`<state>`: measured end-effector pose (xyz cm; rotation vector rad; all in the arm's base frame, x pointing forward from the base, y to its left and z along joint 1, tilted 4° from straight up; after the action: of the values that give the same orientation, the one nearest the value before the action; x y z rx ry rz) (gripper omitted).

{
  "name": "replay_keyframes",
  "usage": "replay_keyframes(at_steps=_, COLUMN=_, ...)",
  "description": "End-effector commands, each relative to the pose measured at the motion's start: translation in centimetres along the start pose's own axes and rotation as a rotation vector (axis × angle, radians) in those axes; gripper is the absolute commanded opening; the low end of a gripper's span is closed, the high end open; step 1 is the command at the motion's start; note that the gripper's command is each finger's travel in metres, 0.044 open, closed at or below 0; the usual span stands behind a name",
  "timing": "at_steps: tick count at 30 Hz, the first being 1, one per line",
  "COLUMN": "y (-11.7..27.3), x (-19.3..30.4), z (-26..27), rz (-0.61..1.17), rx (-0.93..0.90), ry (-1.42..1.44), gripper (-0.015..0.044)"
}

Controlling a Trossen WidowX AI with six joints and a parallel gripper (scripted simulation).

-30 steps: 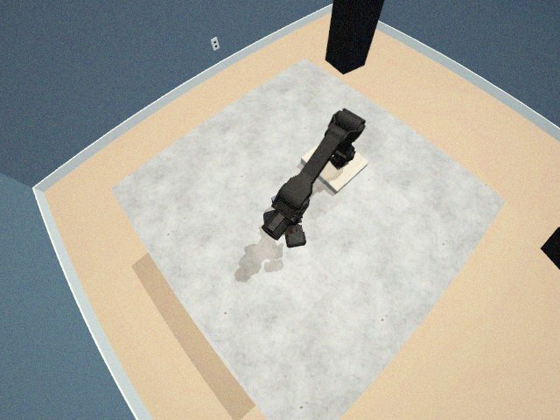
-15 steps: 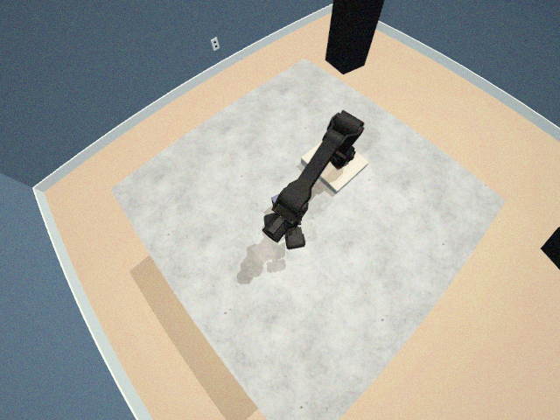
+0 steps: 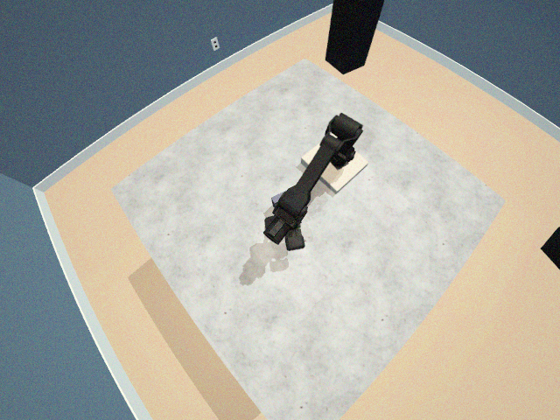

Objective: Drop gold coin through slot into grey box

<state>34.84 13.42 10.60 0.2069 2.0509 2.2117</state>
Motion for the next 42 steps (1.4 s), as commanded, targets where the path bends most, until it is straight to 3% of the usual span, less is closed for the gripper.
replay_keyframes(at_steps=1, y=-0.8, x=0.2, z=-0.1, rz=0.003, rx=0.007, ry=-0.007, gripper=0.0161)
replay_keyframes(at_steps=11, y=-2.2, x=0.3, z=-0.2, rz=0.003, rx=0.007, ry=-0.007, gripper=0.0161)
replay_keyframes(at_steps=16, y=-2.2, x=0.3, z=-0.2, rz=0.003, rx=0.007, ry=-0.007, gripper=0.0029)
replay_keyframes(at_steps=20, y=-2.2, x=0.3, z=-0.2, rz=0.003, rx=0.007, ry=-0.007, gripper=0.0003)
replay_keyframes(at_steps=29, y=-2.0, x=0.3, z=-0.2, rz=0.003, rx=0.007, ry=-0.007, gripper=0.0000)
replay_keyframes(at_steps=42, y=1.2, x=-0.1, z=0.0, rz=0.003, rx=0.007, ry=-0.007, gripper=0.0000)
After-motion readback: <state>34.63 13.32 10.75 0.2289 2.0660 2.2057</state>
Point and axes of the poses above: the point midway between the two fingers, 35 mm back from their tips, its own y axis back along the fingers, its own z axis across the jaws, x = y × z, the point moved 7 cm from there along y, back along the fingers, and after that the axes turned 13 degrees about y, right-handed, at the moved point
